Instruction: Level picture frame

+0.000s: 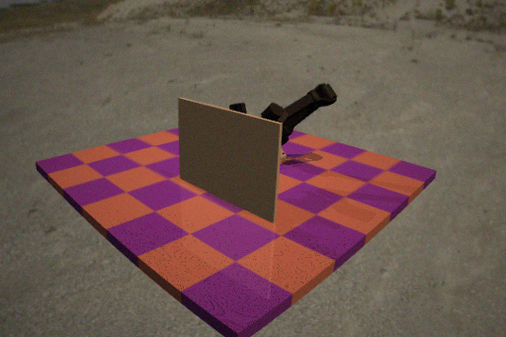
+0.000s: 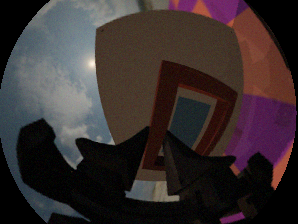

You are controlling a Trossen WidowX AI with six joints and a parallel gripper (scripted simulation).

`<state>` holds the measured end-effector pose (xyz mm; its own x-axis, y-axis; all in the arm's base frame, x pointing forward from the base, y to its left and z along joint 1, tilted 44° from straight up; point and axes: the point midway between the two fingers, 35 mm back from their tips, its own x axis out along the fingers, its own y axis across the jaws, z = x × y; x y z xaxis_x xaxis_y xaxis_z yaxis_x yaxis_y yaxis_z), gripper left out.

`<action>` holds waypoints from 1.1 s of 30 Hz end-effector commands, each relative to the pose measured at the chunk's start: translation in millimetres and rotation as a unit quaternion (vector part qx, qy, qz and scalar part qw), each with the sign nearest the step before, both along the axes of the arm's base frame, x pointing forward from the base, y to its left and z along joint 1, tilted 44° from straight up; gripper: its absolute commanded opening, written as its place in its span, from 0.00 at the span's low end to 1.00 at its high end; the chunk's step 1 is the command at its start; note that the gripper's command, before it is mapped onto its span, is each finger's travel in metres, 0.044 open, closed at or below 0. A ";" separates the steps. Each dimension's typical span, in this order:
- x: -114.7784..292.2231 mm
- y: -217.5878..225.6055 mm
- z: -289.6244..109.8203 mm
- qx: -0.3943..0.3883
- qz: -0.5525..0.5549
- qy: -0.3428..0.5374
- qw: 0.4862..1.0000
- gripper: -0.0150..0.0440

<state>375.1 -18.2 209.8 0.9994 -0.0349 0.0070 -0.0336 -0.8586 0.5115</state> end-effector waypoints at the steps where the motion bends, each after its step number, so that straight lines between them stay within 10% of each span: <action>1: 0.0 -1.1 0.6 0.003 -0.001 0.000 1.000 0.25; 33: -0.2 -6.7 3.9 0.003 -0.001 0.000 1.000 0.25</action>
<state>374.9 -23.2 212.3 0.9996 -0.0296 0.0018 -0.0264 -0.8589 0.5114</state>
